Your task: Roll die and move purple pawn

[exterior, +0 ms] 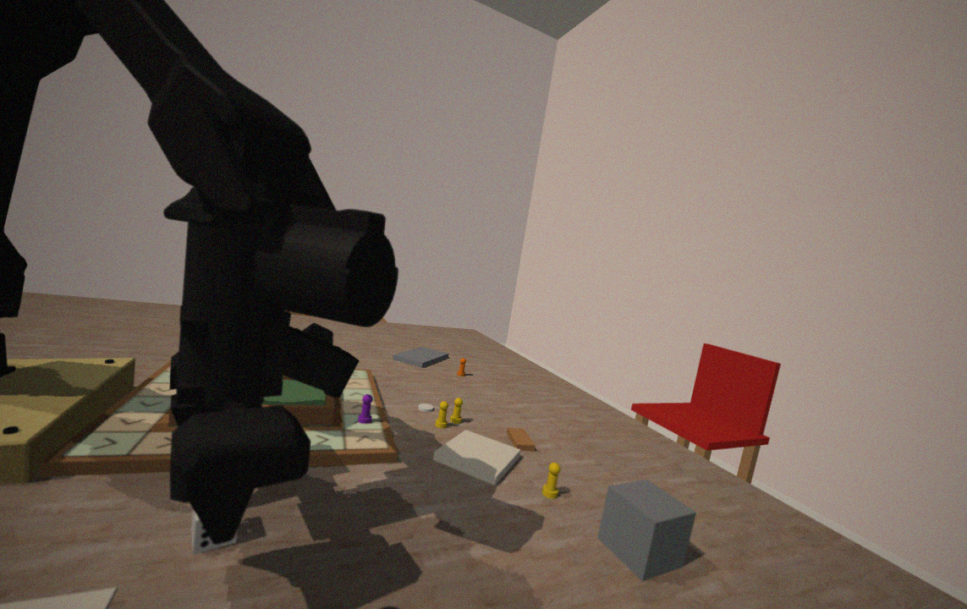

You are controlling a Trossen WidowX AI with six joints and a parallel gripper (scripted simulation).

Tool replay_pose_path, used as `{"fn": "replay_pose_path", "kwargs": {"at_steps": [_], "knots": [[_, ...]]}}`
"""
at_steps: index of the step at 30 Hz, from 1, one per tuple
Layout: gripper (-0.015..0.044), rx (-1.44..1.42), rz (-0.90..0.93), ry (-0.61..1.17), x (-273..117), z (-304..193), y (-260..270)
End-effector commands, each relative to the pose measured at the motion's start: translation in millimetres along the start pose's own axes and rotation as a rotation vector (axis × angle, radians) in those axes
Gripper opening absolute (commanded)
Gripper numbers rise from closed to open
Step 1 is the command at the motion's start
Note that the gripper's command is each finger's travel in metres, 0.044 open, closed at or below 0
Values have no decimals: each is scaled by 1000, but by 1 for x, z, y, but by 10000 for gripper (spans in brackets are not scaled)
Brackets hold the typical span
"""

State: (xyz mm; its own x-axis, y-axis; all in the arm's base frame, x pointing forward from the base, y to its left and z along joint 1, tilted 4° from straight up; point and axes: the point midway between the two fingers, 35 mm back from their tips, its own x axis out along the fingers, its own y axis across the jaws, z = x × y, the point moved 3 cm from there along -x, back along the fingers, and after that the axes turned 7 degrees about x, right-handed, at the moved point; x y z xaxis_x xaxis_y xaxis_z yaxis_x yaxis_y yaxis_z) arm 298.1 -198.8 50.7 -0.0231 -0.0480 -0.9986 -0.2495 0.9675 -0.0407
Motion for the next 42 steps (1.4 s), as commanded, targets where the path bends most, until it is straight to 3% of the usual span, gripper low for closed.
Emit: {"fn": "replay_pose_path", "kwargs": {"at_steps": [1,3,9,16,19,38,42], "knots": [[275,-6,4,10,8,-2,1],[275,-6,4,10,9,-2,1],[118,-6,4,10,9,-2,1],[71,-6,4,10,9,-2,1],[0,-6,4,10,6,-1,1],[0,-6,4,9,-105,6,3],[0,-6,4,9,-113,5,4]]}}
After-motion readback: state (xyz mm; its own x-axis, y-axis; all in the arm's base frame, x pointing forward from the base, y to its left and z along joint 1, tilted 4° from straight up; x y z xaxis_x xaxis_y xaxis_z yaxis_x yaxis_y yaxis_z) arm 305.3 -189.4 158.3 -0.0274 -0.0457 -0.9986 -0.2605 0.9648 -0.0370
